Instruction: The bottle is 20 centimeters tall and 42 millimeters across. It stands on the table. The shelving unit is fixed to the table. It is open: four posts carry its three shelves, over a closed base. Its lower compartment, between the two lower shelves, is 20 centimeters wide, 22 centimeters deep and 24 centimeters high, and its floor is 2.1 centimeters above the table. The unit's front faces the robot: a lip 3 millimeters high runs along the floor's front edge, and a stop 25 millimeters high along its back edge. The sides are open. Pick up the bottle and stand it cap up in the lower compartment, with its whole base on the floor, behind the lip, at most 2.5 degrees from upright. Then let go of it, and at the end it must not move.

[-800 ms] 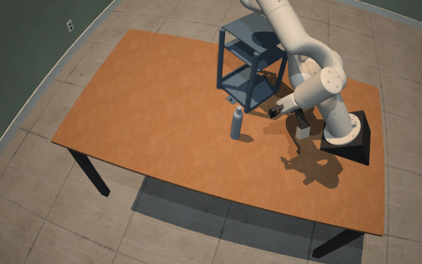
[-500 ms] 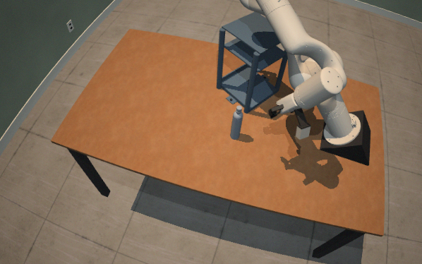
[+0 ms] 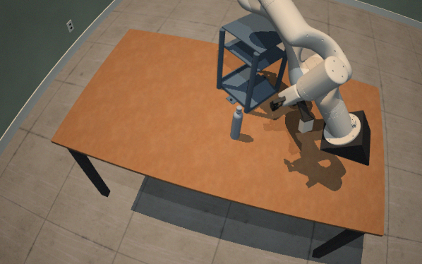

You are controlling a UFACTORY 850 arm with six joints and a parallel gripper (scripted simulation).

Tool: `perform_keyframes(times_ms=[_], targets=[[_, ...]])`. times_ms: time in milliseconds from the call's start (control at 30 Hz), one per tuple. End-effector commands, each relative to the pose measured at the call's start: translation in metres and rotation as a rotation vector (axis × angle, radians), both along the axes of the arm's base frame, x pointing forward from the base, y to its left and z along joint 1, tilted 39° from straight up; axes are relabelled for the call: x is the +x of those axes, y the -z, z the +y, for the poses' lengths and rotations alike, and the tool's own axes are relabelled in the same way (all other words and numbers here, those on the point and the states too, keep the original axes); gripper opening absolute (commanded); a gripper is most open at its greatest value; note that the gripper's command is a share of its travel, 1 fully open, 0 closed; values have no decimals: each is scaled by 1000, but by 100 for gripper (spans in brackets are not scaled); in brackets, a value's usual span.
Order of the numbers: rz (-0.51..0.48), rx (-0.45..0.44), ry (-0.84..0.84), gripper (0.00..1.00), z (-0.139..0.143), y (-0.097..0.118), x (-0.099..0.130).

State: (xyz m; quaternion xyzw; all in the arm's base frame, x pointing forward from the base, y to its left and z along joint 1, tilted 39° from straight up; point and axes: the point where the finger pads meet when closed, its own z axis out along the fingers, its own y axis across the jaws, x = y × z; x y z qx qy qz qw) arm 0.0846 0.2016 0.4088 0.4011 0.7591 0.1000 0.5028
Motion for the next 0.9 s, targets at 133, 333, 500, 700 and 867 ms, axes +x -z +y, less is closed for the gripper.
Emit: perform_keyframes(times_ms=[133,333,500,700,867], targets=[[4,-6,-2,100,-5,-70,-60],[4,-6,-2,100,-5,-70,-60],[9,3,4,100,-5,-70,-58],[36,57,42,100,-3,-69,-49],[58,106,78,100,-2,-68,-40]])
